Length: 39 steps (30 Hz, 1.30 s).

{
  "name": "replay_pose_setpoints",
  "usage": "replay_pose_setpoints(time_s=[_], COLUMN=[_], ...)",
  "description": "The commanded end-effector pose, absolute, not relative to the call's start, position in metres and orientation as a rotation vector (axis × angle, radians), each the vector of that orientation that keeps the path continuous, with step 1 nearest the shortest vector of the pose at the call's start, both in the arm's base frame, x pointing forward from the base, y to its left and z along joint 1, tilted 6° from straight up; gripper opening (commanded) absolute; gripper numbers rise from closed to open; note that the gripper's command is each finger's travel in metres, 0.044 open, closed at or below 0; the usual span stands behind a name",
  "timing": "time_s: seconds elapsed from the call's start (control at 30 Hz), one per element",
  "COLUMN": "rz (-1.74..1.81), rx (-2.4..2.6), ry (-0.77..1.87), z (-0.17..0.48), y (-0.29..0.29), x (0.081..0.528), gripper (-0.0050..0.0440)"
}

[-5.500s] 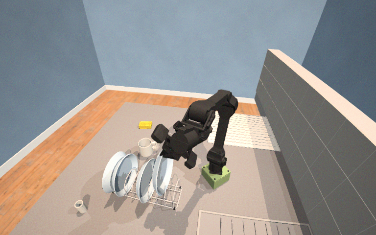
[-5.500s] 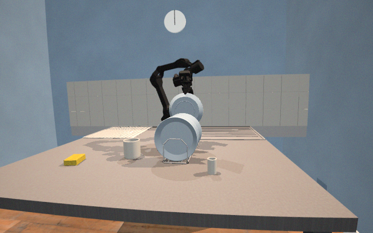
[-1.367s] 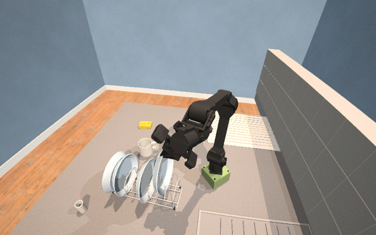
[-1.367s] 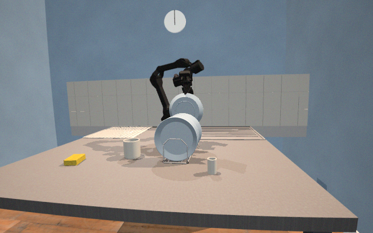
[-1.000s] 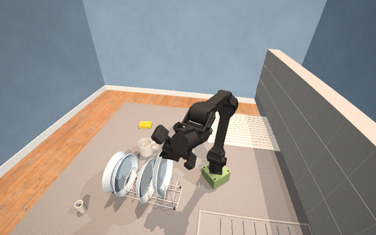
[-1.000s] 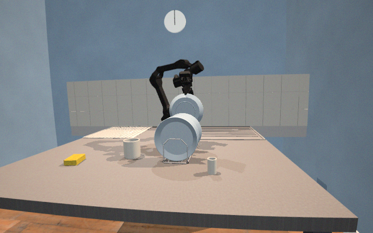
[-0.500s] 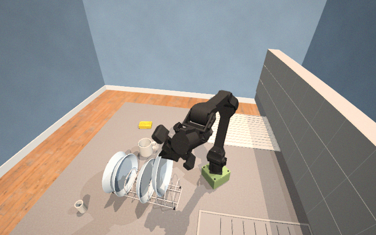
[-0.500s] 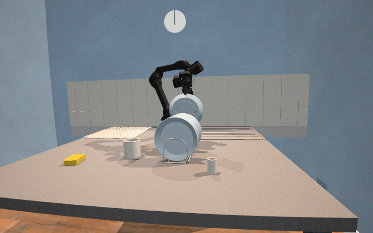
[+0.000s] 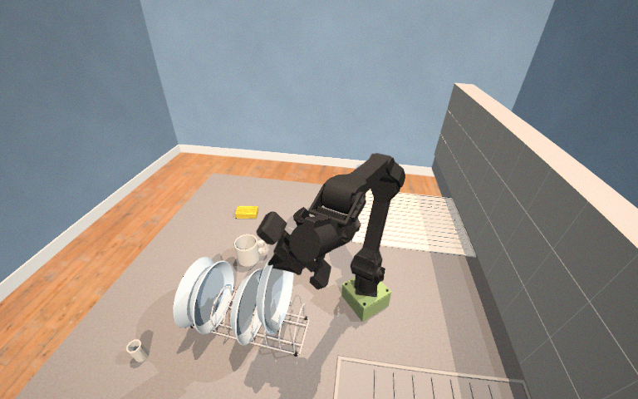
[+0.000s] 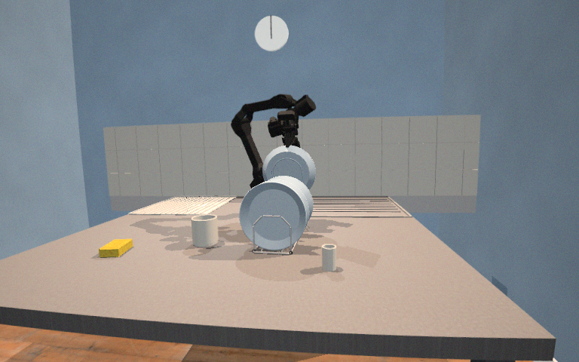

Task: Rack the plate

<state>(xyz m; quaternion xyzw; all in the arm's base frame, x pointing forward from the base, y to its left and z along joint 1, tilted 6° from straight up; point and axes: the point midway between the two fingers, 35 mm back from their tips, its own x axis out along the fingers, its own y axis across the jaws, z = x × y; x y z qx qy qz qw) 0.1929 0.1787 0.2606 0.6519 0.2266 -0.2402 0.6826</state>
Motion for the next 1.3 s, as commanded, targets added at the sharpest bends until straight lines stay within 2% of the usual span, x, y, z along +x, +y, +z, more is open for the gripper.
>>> replay_pose_setpoints(time_s=[0.0, 1.27], rz=[-0.550, -0.550], rx=[1.450, 1.450], ry=[0.505, 0.505], z=[0.2555, 0.2547], y=[0.1769, 0.1767], x=[0.1927, 0.1981], gripper=[0.0000, 0.0000])
